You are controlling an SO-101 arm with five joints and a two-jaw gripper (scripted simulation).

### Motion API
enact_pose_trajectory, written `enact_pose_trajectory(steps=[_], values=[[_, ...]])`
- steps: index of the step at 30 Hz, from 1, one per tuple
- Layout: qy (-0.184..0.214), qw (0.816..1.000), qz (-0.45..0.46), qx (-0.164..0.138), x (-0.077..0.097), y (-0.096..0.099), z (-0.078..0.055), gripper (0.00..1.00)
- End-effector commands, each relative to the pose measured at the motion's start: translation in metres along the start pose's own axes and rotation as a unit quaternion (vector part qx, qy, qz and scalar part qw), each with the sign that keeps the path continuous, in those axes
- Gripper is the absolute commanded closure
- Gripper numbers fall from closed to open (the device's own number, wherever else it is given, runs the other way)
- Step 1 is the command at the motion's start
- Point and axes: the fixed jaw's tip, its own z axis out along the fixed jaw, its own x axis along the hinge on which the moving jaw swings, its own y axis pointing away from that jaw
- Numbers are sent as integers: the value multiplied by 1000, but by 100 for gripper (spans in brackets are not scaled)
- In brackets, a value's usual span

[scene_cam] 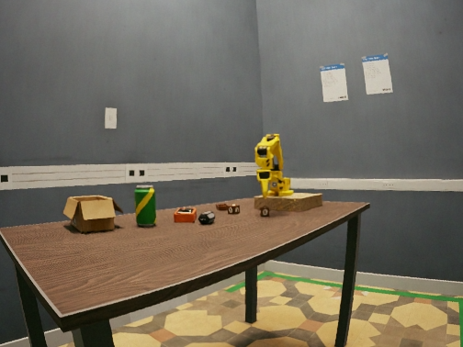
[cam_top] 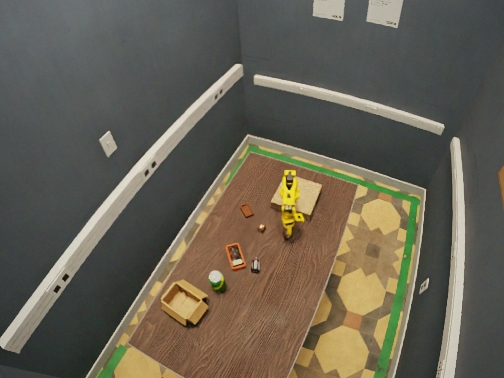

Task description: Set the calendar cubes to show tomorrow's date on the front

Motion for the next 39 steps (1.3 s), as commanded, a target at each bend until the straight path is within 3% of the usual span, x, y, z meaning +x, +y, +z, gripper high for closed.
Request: enact_pose_trajectory(steps=[1, 25, 29, 35, 37, 39], values=[[2, 1000, 3, 9, 0, -3, -6, 64], [5, 1000, 3, 17, 0, -4, -9, 64], [16, 999, 3, 48, 2, -9, -19, 64], [42, 991, 3, 127, 5, -18, -50, 65], [42, 991, 3, 127, 5, -18, -50, 65], [52, 986, 3, 156, 6, -21, -61, 65]])
